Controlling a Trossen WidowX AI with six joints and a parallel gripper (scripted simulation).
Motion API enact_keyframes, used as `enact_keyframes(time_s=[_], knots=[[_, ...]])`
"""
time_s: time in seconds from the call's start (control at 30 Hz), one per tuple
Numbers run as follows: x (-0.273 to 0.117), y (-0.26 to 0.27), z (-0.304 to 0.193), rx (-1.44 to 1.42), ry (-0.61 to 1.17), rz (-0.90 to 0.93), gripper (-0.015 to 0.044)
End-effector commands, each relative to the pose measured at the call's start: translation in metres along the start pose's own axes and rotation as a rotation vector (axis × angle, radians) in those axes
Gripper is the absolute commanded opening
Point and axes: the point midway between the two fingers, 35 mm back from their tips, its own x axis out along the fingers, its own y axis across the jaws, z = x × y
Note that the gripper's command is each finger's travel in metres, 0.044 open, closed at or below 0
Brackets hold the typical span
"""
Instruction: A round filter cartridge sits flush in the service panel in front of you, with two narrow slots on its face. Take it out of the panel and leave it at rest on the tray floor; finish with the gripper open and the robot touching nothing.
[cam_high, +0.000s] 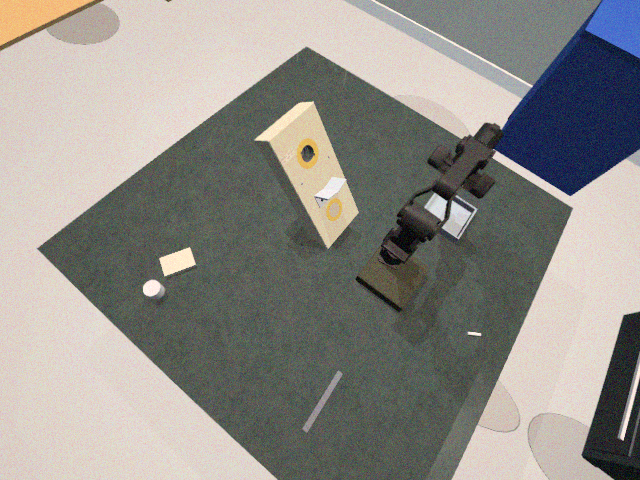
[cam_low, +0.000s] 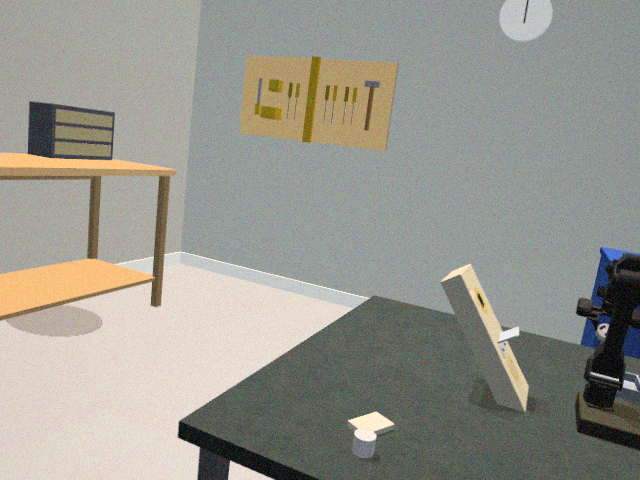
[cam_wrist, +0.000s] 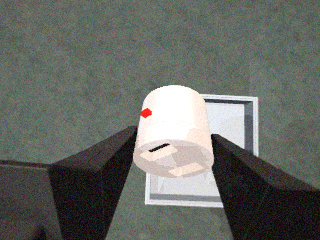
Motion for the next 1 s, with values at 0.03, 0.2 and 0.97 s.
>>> enact_keyframes(time_s=[0.03,0.2,0.97], knots=[[0.015,-0.025,-0.013,0.082,0.0,-0.051,0.0],[0.028,-0.049,-0.029,0.159,0.002,-0.098,0.0],[0.095,-0.052,-0.07,0.17,0.002,-0.105,0.0]])
